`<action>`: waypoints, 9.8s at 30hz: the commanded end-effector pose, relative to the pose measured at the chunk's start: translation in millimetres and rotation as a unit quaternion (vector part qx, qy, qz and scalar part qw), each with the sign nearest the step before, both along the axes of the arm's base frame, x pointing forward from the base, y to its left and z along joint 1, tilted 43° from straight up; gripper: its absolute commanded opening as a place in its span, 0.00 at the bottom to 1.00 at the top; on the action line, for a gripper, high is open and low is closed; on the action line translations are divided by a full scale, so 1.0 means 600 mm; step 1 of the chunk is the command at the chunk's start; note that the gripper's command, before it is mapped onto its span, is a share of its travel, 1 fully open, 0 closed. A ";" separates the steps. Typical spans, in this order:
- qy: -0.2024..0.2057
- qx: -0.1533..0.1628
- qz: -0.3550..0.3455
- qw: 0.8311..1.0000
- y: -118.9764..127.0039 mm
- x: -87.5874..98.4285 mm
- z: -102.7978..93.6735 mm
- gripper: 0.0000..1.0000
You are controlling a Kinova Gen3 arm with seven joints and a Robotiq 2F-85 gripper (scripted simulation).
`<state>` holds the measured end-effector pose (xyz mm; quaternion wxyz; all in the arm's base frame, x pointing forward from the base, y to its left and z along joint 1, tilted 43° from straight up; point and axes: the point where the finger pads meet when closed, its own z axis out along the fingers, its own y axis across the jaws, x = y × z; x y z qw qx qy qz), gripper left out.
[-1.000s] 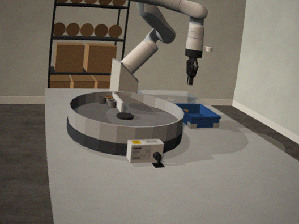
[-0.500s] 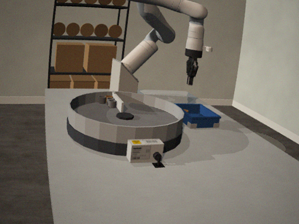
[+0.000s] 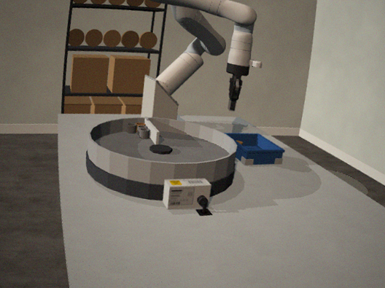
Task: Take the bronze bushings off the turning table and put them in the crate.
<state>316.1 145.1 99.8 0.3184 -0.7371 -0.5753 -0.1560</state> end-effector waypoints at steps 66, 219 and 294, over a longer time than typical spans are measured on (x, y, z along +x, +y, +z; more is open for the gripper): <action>0.200 -0.030 -0.233 0.951 -0.275 0.011 -0.279 0.14; 0.257 -0.041 -0.300 0.918 -0.291 0.000 -0.441 0.00; 0.258 -0.040 -0.299 0.918 -0.303 0.004 -0.435 0.00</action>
